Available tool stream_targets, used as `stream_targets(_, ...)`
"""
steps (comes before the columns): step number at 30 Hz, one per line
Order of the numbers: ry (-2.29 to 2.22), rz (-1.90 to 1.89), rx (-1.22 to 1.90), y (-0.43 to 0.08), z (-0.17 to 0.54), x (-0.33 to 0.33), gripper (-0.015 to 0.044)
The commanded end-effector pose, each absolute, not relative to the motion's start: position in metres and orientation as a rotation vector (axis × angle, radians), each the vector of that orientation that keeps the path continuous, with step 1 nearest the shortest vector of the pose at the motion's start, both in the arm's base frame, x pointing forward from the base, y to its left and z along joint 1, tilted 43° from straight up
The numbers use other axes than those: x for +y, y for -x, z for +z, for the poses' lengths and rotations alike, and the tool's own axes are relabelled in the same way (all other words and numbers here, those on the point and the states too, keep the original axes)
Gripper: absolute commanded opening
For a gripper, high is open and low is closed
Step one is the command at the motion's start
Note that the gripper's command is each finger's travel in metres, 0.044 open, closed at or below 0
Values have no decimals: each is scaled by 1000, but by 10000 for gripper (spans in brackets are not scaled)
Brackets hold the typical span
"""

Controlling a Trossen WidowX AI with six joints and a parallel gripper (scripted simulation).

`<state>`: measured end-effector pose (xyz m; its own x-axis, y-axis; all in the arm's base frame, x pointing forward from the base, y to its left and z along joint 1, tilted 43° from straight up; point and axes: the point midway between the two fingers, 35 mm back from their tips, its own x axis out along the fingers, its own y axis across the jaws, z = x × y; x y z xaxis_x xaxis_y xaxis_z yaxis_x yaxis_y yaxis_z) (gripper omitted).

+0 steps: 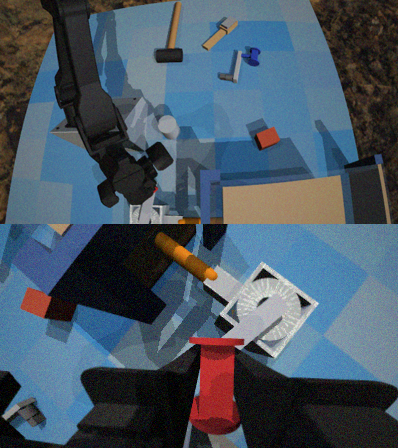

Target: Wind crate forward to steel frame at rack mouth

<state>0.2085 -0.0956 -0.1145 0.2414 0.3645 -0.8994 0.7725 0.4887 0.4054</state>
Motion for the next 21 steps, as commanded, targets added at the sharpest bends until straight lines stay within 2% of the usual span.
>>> stream_targets(1, -1106, -378, 1370, -197, -112, -94, 0)
stream_targets(21, -1104, -380, 1372, -163, -114, -98, 0)
